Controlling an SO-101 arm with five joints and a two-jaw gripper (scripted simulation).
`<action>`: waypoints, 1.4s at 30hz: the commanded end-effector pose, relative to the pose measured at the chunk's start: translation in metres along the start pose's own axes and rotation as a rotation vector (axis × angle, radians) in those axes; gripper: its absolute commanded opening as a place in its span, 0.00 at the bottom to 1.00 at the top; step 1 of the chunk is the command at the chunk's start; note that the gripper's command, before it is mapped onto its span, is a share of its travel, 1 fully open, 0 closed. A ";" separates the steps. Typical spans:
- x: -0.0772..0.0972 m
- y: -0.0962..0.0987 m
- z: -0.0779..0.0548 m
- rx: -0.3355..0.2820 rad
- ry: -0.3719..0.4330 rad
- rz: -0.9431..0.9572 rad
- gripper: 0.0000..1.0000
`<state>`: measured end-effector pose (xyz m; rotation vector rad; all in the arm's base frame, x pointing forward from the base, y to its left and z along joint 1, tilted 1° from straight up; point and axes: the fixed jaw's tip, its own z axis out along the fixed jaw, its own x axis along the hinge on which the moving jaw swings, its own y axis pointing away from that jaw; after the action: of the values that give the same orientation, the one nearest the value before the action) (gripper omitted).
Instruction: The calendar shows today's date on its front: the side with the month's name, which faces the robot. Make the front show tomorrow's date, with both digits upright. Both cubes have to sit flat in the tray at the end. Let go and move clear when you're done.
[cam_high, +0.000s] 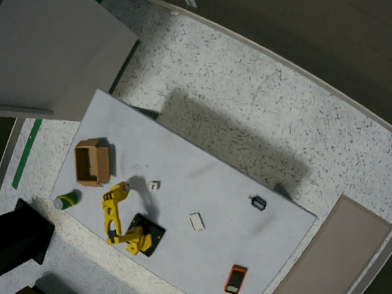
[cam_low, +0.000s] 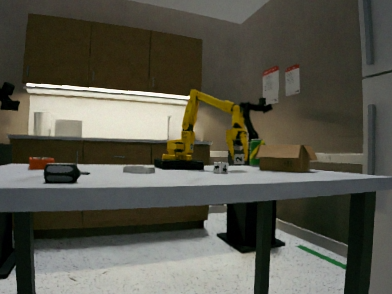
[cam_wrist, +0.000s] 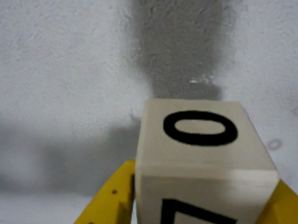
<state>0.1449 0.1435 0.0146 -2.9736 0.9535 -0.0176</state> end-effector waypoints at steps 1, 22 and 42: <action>-0.003 0.005 0.007 -0.035 -0.007 0.002 0.00; -0.003 0.006 0.016 -0.035 -0.007 0.002 0.00; -0.003 0.006 0.024 -0.035 -0.007 0.002 0.00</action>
<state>0.1446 0.1433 -0.0018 -2.9761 0.9543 -0.0155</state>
